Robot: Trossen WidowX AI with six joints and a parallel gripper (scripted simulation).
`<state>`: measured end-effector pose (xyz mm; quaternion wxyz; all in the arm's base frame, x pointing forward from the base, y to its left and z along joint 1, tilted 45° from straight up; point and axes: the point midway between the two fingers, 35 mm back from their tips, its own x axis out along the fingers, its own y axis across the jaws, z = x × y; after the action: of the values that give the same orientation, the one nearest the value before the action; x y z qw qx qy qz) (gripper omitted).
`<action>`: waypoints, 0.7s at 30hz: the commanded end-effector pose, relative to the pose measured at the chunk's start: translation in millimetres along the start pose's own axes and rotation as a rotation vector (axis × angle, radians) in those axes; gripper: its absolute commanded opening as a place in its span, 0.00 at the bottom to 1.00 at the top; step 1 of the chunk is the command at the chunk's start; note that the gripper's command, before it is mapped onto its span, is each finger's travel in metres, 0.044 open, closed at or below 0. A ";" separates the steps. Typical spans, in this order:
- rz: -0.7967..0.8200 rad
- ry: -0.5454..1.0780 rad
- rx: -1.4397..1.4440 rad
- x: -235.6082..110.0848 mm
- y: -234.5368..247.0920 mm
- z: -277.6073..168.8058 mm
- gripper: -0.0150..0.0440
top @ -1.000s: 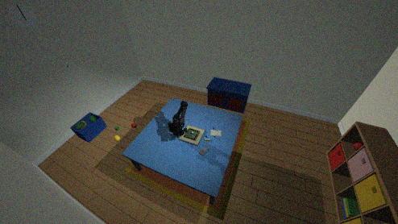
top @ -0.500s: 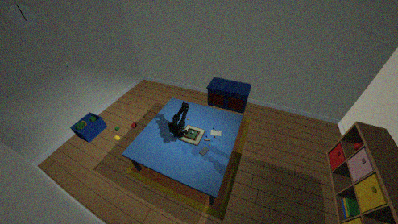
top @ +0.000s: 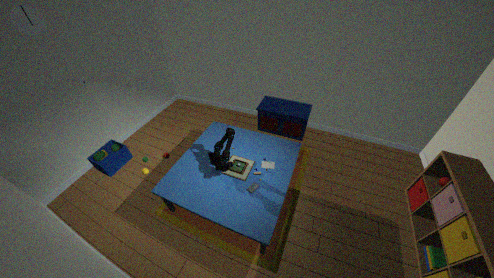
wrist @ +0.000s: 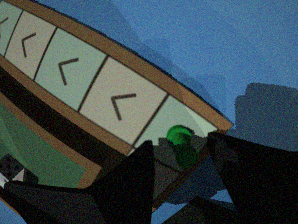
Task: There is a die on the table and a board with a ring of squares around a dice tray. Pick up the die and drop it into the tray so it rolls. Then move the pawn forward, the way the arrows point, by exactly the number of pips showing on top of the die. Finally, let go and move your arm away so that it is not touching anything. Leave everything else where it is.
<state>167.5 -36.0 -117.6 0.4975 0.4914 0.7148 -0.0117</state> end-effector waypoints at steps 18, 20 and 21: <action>0.006 0.003 -0.582 -111.9 56.5 -49.1 1.00; 0.008 0.004 -0.740 -125.0 70.4 -67.6 1.00; 0.008 0.004 -0.803 -129.9 75.7 -75.6 1.00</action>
<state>174.8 -57.9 20.1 0.6218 0.3172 0.6854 0.2074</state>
